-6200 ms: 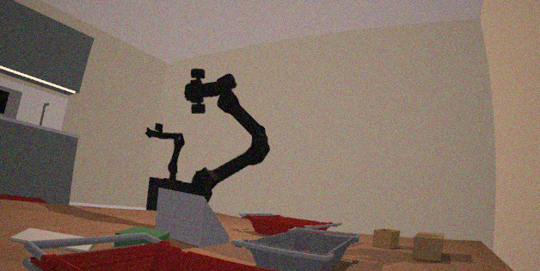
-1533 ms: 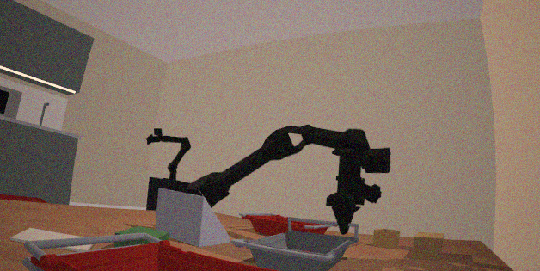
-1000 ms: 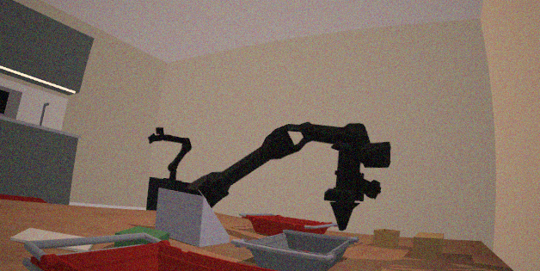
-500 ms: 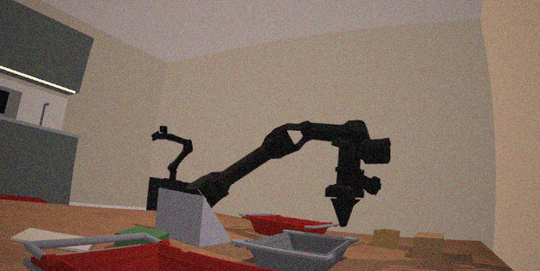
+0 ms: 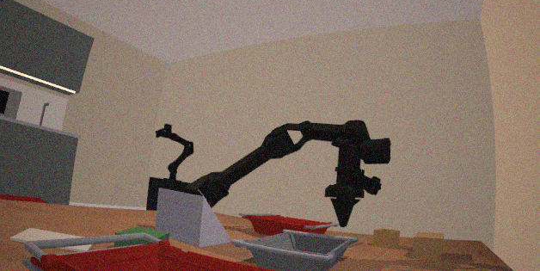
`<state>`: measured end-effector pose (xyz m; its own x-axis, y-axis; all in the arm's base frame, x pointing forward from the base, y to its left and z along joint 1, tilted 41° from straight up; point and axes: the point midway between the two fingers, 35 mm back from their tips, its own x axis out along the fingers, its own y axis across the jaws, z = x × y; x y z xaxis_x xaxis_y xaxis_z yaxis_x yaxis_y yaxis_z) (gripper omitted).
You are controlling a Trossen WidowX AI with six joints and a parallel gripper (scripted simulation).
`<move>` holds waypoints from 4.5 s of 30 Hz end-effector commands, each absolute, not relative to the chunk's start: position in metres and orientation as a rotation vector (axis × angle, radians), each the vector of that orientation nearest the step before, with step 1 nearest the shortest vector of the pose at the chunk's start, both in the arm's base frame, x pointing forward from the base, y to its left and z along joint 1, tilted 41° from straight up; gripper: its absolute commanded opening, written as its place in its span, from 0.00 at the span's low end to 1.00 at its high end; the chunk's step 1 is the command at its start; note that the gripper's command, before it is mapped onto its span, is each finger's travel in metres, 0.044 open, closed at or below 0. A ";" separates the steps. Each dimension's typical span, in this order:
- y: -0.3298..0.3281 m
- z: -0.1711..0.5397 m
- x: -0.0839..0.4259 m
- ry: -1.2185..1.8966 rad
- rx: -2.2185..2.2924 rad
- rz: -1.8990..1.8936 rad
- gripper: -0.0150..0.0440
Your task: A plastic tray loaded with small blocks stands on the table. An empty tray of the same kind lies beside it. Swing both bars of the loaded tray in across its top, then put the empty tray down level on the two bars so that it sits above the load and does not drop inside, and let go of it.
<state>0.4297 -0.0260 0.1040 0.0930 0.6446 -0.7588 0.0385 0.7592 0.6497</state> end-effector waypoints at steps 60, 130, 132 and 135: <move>-0.184 -0.082 0.363 1.429 0.590 0.485 0.40; -0.159 -0.018 0.363 1.425 0.597 0.483 0.25; -0.159 -0.018 0.363 1.425 0.597 0.483 0.25; -0.159 -0.018 0.363 1.426 0.596 0.485 0.25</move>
<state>0.3630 -0.1591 -0.0178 0.0928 0.6386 -0.7639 0.0410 0.7642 0.6437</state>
